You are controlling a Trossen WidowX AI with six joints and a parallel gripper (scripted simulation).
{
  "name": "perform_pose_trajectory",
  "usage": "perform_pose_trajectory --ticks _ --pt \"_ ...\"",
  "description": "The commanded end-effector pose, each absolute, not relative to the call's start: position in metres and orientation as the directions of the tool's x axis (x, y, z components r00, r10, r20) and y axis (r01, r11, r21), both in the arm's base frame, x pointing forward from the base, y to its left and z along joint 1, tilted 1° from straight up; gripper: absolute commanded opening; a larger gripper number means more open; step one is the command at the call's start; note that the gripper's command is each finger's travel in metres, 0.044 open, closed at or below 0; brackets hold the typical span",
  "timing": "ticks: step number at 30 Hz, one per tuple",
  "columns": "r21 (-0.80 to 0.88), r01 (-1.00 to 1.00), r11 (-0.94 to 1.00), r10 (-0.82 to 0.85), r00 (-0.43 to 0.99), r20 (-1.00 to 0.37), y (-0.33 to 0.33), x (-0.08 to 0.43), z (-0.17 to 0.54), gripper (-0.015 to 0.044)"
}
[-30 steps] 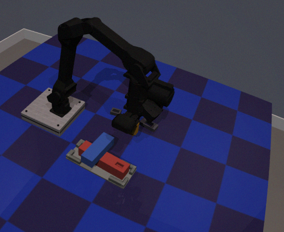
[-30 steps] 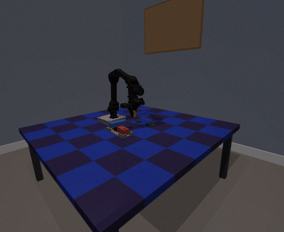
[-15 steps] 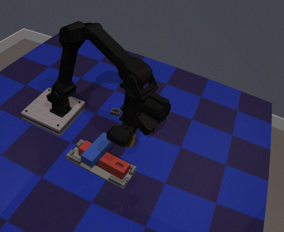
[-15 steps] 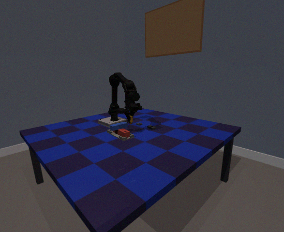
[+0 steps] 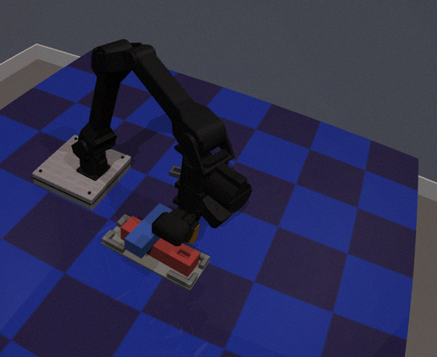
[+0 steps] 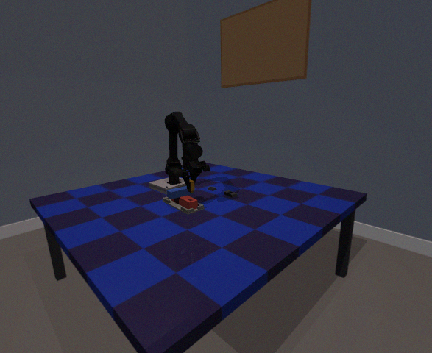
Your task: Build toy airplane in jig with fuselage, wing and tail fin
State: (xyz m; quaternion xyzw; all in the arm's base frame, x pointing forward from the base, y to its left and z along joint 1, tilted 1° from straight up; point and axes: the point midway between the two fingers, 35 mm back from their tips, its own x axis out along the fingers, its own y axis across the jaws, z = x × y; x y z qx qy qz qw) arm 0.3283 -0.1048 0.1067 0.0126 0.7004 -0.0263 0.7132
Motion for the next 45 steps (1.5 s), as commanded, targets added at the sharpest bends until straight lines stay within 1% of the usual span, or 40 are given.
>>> perform_pose_trajectory --ticks 1,2,3,26,45 --pt "-0.024 0.053 0.998 -0.025 0.022 -0.999 -0.111 0.330 0.107 0.0026" --pt "-0.024 0.053 0.998 -0.025 0.022 -0.999 -0.111 0.330 0.107 0.0053" --pt "-0.024 0.053 0.998 -0.025 0.022 -0.999 -0.111 0.330 0.107 0.0065" --pt "-0.024 0.053 0.998 -0.025 0.022 -0.999 -0.112 0.331 0.107 0.0065" --pt "-0.024 0.053 0.998 -0.025 0.022 -0.999 -0.113 0.332 0.077 0.0065"
